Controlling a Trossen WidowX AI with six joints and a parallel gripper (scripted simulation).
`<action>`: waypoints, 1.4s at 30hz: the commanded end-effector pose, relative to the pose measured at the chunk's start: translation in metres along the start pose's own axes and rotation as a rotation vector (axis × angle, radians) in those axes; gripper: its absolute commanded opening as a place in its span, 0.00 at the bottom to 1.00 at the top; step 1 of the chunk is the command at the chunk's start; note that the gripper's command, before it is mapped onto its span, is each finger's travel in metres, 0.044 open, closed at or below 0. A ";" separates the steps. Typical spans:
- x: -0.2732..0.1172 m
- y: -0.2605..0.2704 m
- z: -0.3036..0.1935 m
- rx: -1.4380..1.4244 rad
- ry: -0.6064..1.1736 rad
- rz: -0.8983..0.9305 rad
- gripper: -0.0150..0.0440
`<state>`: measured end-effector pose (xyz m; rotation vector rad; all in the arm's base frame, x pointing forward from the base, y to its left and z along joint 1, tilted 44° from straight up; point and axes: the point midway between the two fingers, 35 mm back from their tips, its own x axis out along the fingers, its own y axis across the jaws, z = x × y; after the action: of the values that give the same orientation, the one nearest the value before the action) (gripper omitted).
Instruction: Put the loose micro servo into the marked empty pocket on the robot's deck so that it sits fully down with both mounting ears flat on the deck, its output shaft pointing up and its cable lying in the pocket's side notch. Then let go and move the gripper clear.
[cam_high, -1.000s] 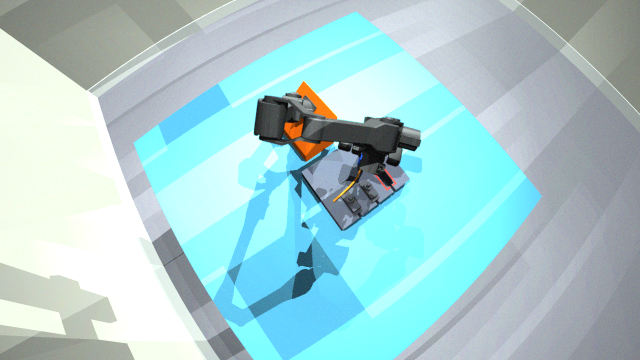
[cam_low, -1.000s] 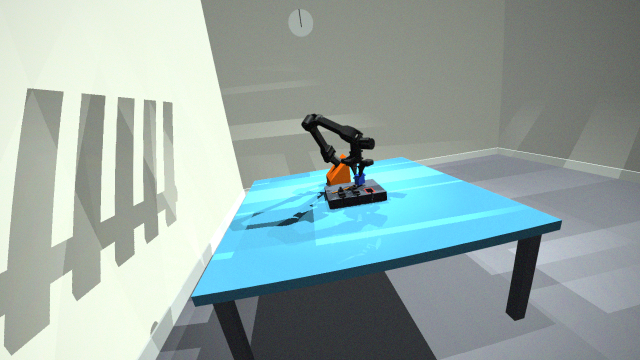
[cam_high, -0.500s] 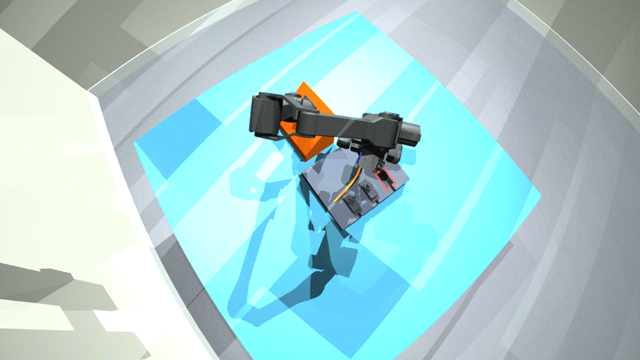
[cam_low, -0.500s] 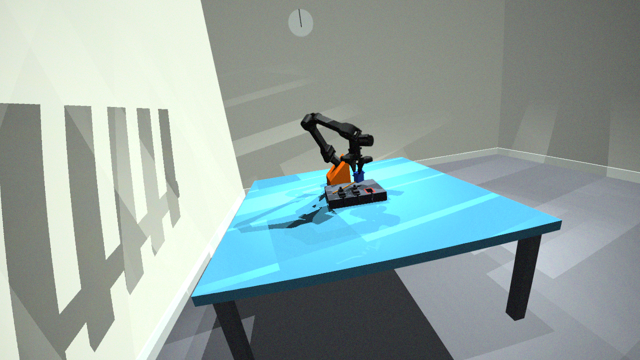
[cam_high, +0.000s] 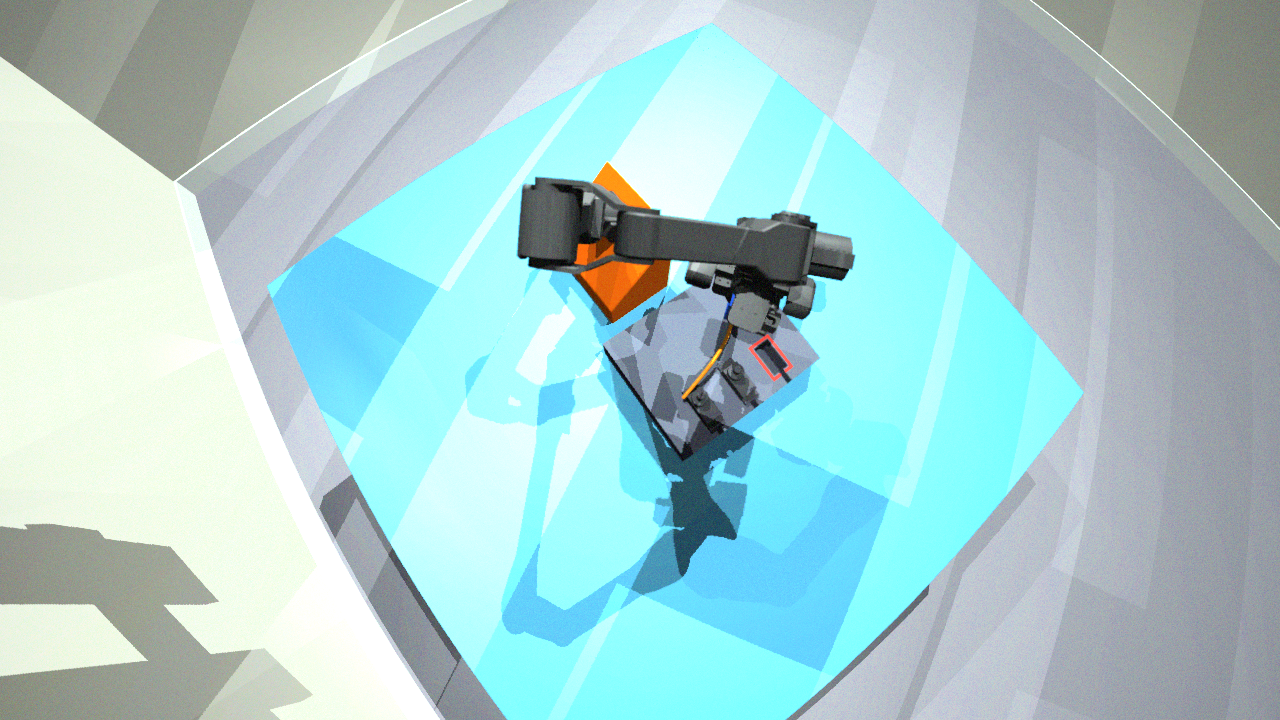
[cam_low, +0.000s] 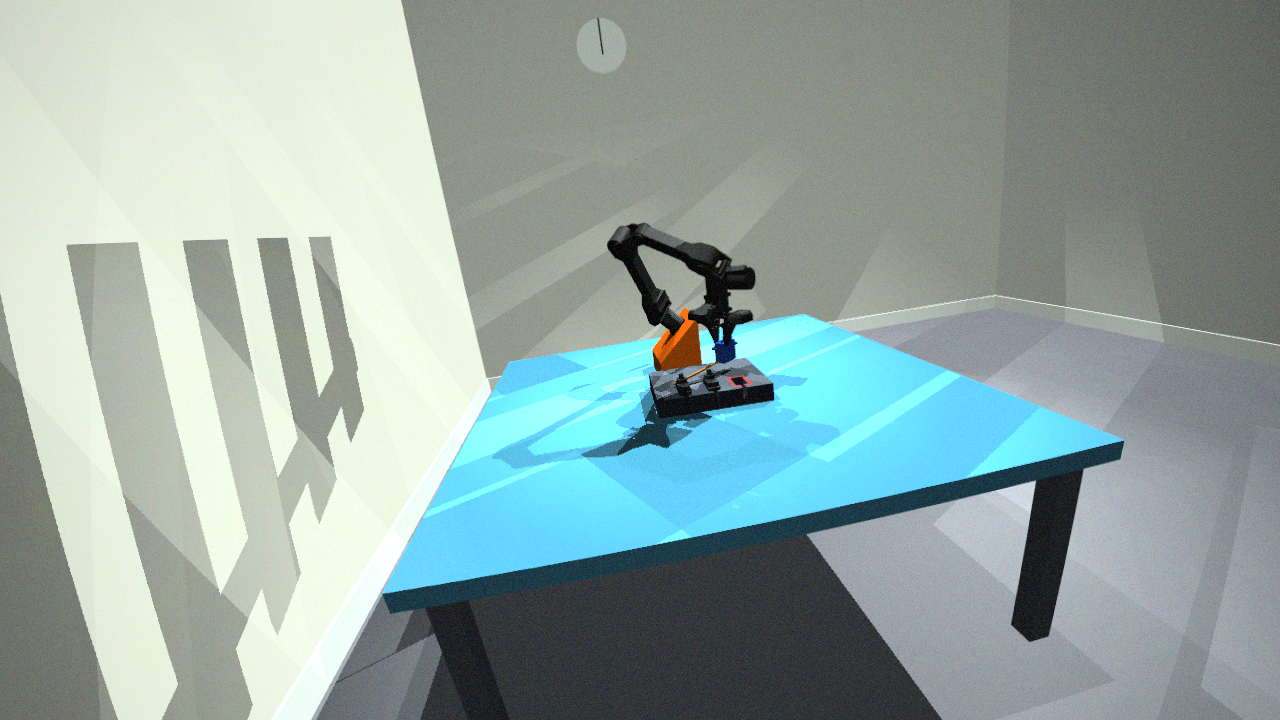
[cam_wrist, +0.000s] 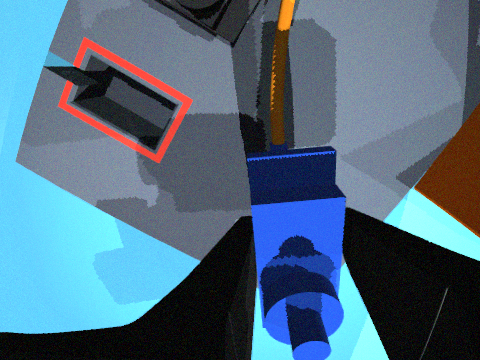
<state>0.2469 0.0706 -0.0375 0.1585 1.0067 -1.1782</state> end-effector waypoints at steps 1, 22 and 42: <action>0.000 0.010 -0.013 0.002 0.005 0.002 0.25; 0.000 0.010 -0.014 -0.526 0.004 0.003 0.25; 0.000 0.010 -0.014 -0.922 0.003 0.004 0.25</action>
<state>0.2477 0.0820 -0.0480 -0.5527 1.4397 -0.6312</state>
